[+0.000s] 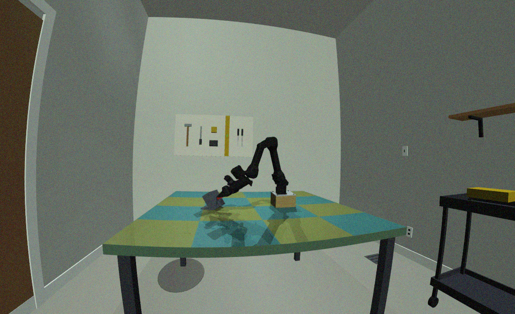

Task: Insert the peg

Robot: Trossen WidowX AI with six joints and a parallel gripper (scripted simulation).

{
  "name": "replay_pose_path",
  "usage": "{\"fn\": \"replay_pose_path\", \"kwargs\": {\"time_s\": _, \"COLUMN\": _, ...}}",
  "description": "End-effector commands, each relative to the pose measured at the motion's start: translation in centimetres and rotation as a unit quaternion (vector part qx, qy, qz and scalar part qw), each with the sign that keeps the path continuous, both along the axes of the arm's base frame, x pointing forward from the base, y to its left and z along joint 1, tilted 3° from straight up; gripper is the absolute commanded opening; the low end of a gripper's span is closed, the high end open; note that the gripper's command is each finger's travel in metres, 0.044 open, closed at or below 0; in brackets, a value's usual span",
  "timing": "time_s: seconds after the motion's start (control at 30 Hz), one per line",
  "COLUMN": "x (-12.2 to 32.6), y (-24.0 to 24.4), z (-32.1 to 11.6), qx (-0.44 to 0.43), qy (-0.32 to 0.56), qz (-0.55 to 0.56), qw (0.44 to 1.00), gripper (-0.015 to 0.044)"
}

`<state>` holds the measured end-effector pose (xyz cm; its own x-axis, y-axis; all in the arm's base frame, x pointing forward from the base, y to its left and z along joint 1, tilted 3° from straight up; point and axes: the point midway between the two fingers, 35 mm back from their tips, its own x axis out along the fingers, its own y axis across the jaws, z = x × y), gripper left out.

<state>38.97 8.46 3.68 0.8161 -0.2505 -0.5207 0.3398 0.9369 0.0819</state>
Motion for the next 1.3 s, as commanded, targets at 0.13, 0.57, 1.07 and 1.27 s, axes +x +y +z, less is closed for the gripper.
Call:
{"fn": "replay_pose_path", "kwargs": {"time_s": 0.13, "x": -0.8, "y": 0.3, "z": 0.8, "qx": 0.001, "qy": -0.001, "qz": -0.002, "qw": 1.000, "gripper": 0.0440}}
{"fn": "replay_pose_path", "kwargs": {"time_s": 0.57, "x": -2.1, "y": 1.0, "z": 1.7, "qx": 0.002, "qy": 0.000, "qz": -0.001, "qw": 1.000, "gripper": 0.0440}}
{"fn": "replay_pose_path", "kwargs": {"time_s": 1.07, "x": -3.7, "y": 1.7, "z": 2.7, "qx": 0.001, "qy": 0.002, "qz": -0.001, "qw": 1.000, "gripper": 0.0440}}
{"fn": "replay_pose_path", "kwargs": {"time_s": 1.27, "x": -4.4, "y": 1.9, "z": 3.1, "qx": 0.001, "qy": 0.002, "qz": 0.000, "qw": 1.000, "gripper": 0.0440}}
